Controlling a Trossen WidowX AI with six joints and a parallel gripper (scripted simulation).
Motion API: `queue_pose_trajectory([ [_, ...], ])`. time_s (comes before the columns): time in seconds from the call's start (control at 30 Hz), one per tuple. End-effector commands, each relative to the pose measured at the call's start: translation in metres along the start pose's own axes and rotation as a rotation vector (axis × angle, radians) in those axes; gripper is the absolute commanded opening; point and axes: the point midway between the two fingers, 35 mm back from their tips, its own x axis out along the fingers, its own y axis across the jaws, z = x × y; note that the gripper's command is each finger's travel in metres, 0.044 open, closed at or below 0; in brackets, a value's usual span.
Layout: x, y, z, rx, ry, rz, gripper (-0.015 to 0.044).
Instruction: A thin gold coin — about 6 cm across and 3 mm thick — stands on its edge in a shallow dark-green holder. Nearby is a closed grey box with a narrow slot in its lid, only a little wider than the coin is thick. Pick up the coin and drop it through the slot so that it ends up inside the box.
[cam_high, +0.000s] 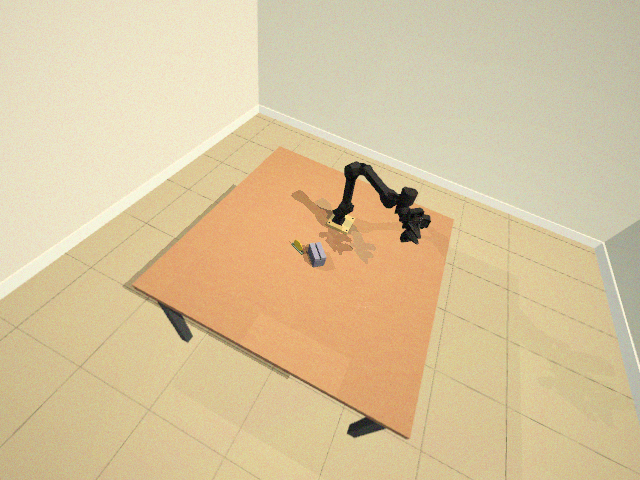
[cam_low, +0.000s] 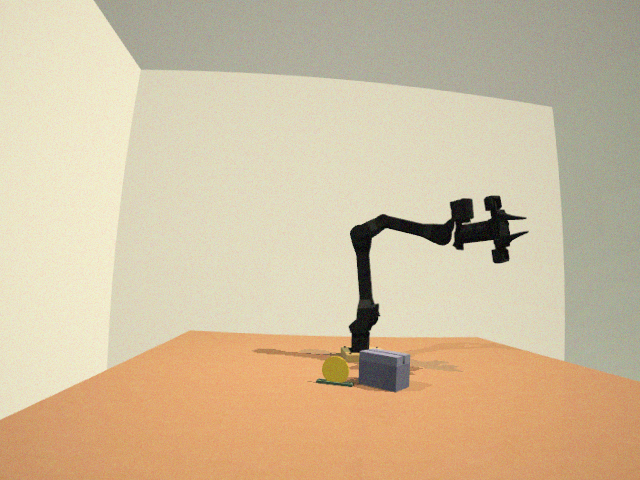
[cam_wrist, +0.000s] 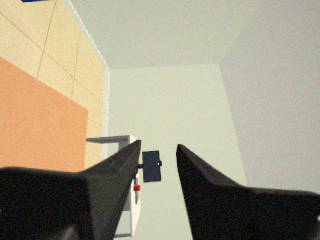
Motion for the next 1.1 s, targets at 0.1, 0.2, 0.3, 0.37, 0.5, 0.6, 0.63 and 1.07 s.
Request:
queue_pose_trajectory([
  [0.1,0.036,0.035,-0.100,-0.150,0.193,0.208,0.0161],
  [0.2,0.039,0.050,-0.152,-0.189,0.284,0.321,0.0161],
  [0.3,0.034,0.065,-0.205,-0.204,0.378,0.439,0.0161],
  [0.37,0.026,0.073,-0.239,-0.202,0.440,0.520,0.0161],
  [0.5,0.000,0.089,-0.303,-0.171,0.559,0.683,0.0161],
  [0.6,-0.028,0.101,-0.347,-0.124,0.633,0.812,0.0161],
  [0.63,-0.039,0.104,-0.360,-0.102,0.655,0.857,0.0161],
  [1.07,-0.218,0.133,-0.451,0.469,0.907,1.332,0.0161],
])
